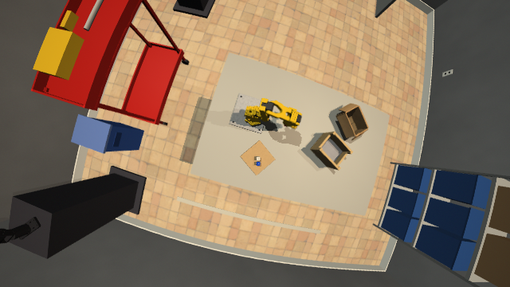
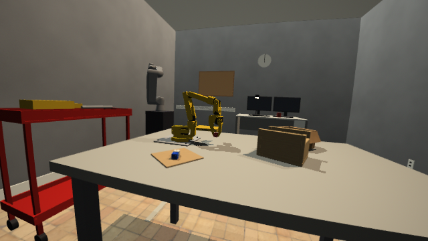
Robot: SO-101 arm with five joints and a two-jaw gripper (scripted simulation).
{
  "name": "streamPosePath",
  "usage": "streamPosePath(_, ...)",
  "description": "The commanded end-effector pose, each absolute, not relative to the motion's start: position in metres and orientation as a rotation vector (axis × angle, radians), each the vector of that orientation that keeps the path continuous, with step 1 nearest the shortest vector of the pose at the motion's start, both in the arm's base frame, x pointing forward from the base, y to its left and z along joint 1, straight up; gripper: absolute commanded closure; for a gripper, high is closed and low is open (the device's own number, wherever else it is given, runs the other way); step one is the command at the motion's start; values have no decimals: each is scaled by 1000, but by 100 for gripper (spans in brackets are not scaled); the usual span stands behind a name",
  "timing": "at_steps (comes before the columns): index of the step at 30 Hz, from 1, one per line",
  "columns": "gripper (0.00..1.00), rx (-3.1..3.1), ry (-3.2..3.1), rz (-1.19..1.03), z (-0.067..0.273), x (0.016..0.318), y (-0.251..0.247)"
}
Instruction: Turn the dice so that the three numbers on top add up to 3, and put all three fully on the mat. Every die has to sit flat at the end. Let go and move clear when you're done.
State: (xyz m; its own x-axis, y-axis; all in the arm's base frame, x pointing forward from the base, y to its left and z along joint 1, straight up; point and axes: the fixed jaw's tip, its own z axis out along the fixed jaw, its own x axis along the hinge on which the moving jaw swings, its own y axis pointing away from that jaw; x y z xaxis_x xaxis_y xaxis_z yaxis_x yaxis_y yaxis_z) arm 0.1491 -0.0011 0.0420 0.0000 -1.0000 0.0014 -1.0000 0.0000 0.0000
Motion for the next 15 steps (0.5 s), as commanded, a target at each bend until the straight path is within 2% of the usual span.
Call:
streamPosePath(1, 100, 2237, -2214, 8, 40, 149, 1)
streamPosePath(15, 100, 2237, -2214, 8, 36, 149, 1)
